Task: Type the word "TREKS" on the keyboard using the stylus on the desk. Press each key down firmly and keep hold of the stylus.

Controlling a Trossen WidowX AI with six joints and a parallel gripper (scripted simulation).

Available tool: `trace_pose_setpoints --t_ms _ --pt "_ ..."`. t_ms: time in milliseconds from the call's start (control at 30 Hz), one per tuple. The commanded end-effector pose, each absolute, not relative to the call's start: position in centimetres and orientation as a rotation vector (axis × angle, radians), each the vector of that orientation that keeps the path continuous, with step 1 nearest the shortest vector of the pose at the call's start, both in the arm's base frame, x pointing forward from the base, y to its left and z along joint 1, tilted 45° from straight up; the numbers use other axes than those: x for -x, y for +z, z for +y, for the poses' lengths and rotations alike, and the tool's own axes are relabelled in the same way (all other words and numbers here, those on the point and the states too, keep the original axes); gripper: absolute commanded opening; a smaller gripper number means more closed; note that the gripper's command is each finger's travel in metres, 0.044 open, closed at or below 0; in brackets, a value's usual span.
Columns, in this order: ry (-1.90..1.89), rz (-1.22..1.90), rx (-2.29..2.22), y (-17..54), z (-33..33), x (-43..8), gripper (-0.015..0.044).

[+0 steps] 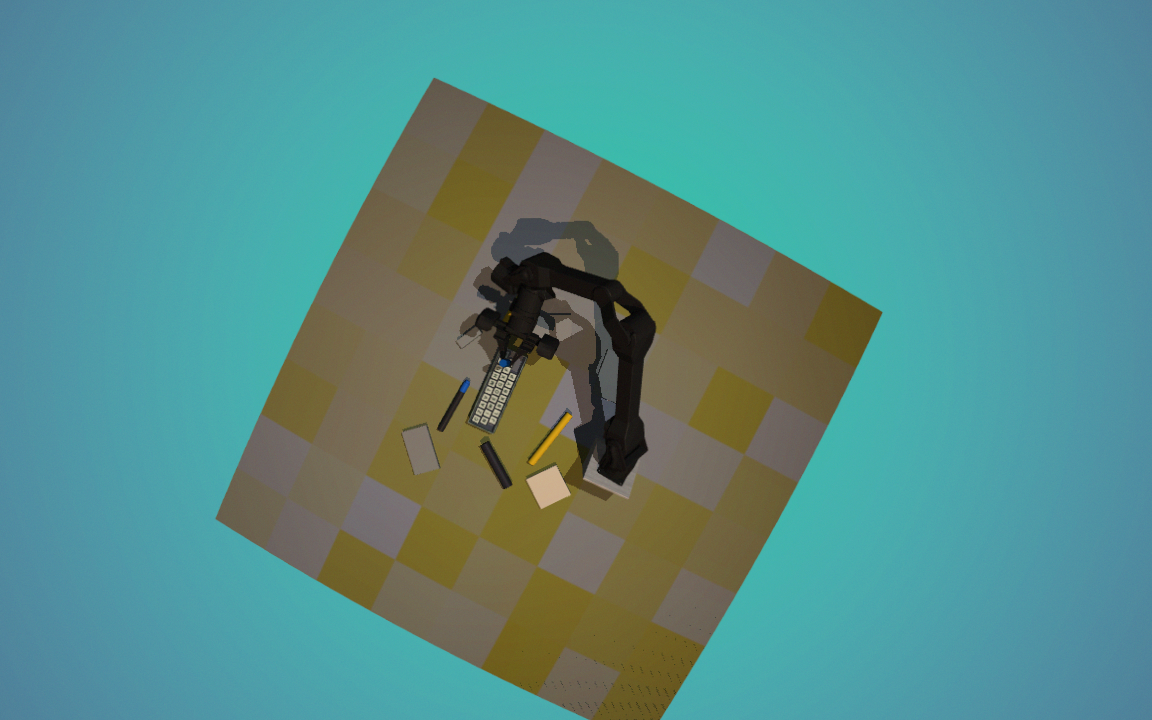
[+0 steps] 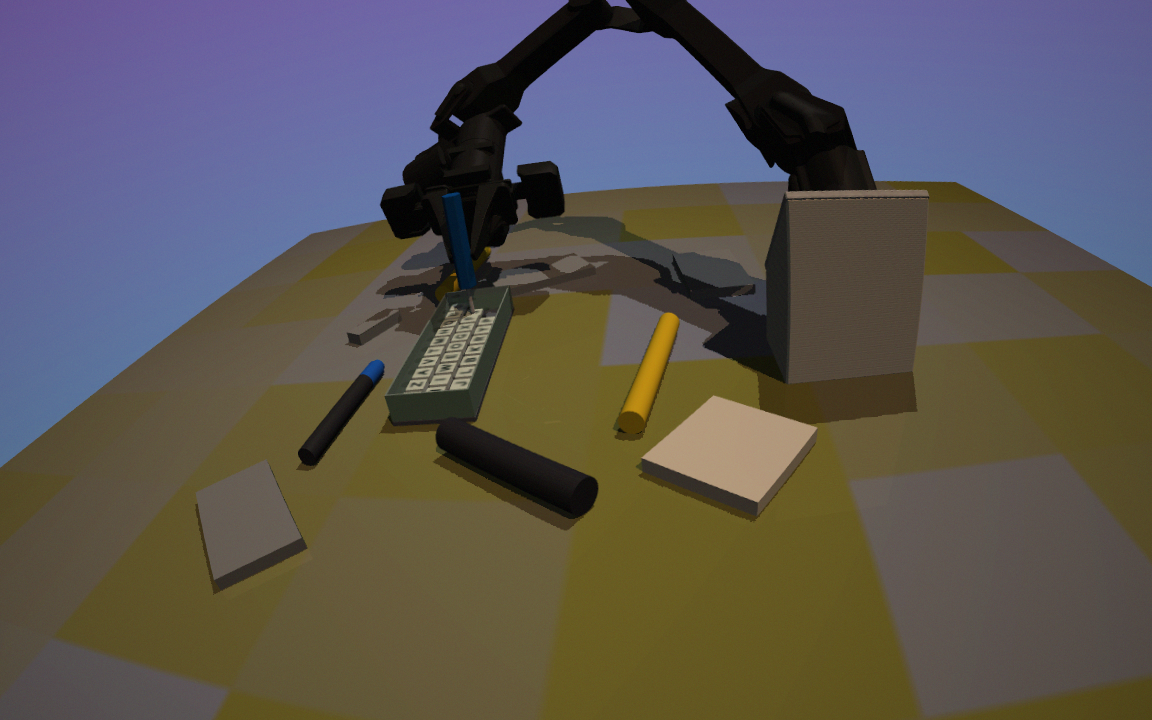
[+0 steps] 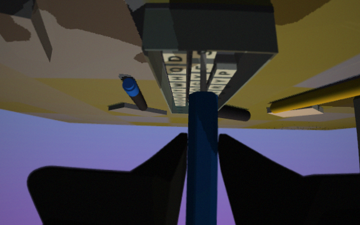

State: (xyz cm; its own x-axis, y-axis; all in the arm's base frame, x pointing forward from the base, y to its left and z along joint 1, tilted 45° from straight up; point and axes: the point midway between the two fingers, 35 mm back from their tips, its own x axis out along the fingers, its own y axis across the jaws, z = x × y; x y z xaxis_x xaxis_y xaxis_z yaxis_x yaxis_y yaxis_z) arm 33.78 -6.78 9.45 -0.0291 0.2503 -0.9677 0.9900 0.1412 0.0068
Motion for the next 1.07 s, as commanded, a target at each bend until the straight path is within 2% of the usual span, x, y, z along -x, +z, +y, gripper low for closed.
trace_pose_setpoints --t_ms 0,1033 --pt "-0.982 1.461 -1.274 9.2 -7.1 -33.8 0.0081" --pt "-0.969 1.458 -1.266 11.9 -4.4 -33.4 0.0081"
